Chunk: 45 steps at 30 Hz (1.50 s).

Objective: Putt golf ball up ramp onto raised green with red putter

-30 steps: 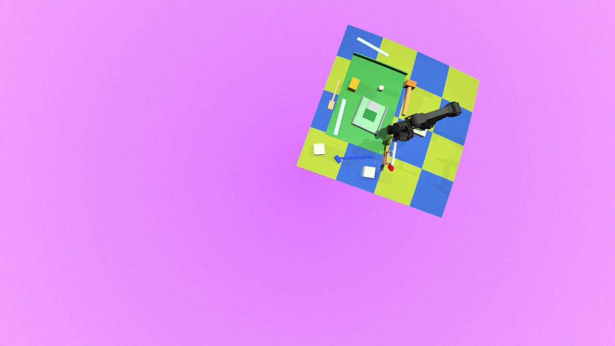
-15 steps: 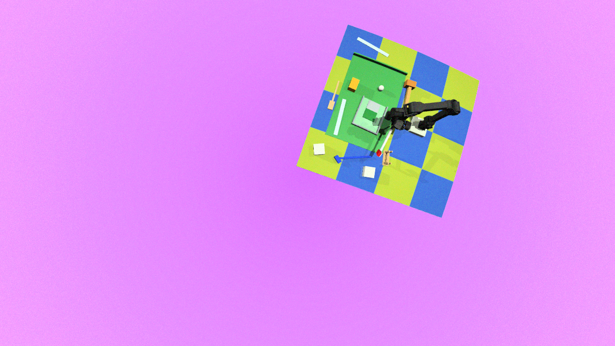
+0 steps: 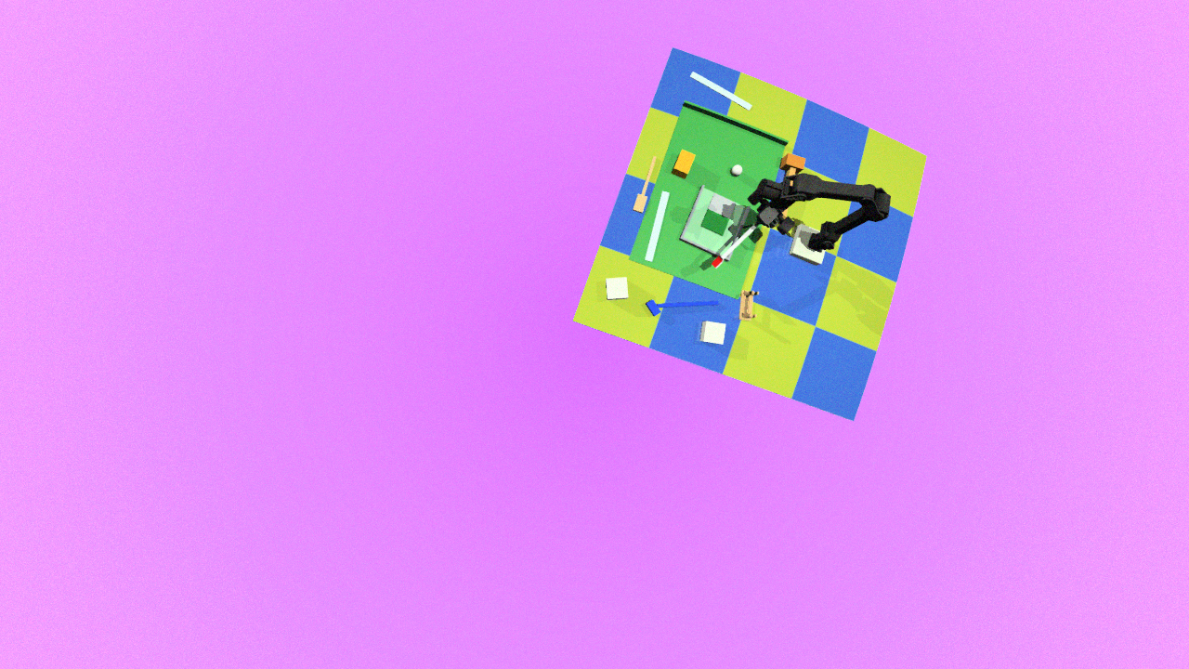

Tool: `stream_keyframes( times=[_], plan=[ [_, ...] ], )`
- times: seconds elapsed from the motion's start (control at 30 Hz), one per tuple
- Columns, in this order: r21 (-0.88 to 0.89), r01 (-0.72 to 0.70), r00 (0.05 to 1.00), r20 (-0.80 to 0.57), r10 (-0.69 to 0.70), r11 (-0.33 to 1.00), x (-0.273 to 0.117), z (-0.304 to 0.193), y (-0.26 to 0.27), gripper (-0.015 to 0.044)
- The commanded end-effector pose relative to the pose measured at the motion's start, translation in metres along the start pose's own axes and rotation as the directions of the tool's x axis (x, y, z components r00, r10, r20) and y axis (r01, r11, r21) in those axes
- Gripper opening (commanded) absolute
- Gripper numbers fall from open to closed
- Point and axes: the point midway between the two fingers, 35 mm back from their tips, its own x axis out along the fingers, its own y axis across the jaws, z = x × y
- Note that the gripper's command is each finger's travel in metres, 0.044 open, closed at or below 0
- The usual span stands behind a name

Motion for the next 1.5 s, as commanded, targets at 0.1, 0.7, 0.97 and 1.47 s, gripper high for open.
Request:
stream_keyframes(
  times=[0.1, 0.7, 0.97, 1.47],
  plan=[
    [0.163, 0.038, 0.999, -0.013, -0.037, 0.986, -0.013, -0.033, -0.022, 0.0000],
    [0.523, 0.097, 0.995, -0.073, -0.069, 0.847, -0.034, -0.125, -0.048, 0.0000],
    [0.660, 0.122, 0.992, -0.101, -0.073, 0.742, -0.044, -0.167, -0.050, 0.0000],
    [0.858, 0.163, 0.987, -0.150, -0.066, 0.487, -0.063, -0.243, -0.036, 0.0000]
  ],
)
